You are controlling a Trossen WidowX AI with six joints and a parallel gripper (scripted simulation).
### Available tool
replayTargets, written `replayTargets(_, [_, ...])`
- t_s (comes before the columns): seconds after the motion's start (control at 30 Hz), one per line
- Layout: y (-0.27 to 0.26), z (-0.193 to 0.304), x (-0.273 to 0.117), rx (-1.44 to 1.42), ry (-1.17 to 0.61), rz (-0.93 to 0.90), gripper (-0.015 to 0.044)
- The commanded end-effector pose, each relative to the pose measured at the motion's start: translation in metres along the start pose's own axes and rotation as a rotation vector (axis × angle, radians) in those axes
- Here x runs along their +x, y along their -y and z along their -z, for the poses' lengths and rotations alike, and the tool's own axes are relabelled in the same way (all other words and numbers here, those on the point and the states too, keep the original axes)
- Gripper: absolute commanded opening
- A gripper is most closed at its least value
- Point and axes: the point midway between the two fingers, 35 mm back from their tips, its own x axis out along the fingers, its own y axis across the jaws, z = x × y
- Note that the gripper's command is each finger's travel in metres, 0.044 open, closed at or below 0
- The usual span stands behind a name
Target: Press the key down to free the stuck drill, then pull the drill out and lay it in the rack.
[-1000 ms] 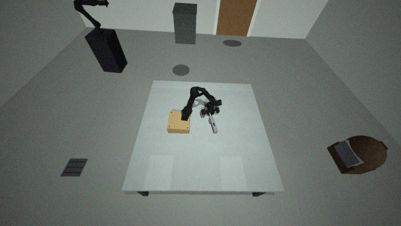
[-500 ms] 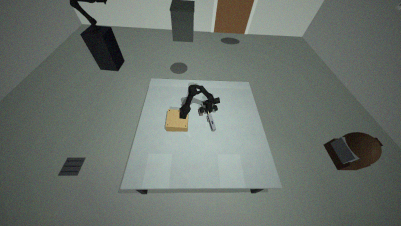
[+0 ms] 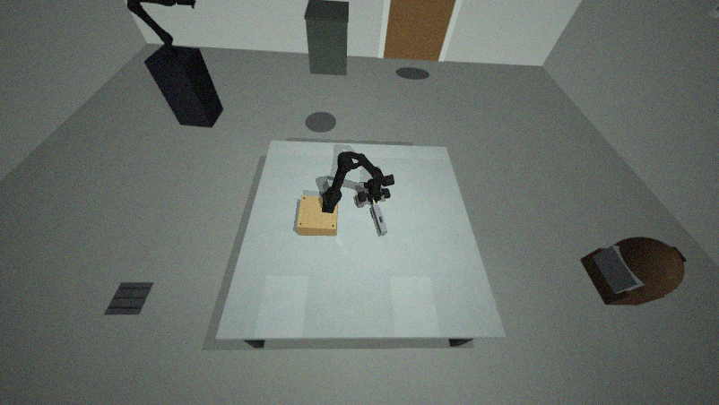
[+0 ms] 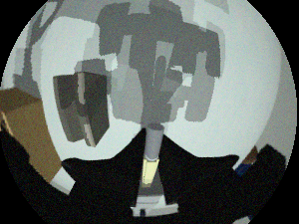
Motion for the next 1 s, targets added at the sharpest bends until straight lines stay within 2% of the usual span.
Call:
replayTargets(0.0, [0.000, 0.000, -0.002, 0.000, -0.002, 0.000, 0.0000])
replayTargets(0.97, [0.001, -0.041, 0.000, 0.000, 0.003, 0.000, 0.0000])
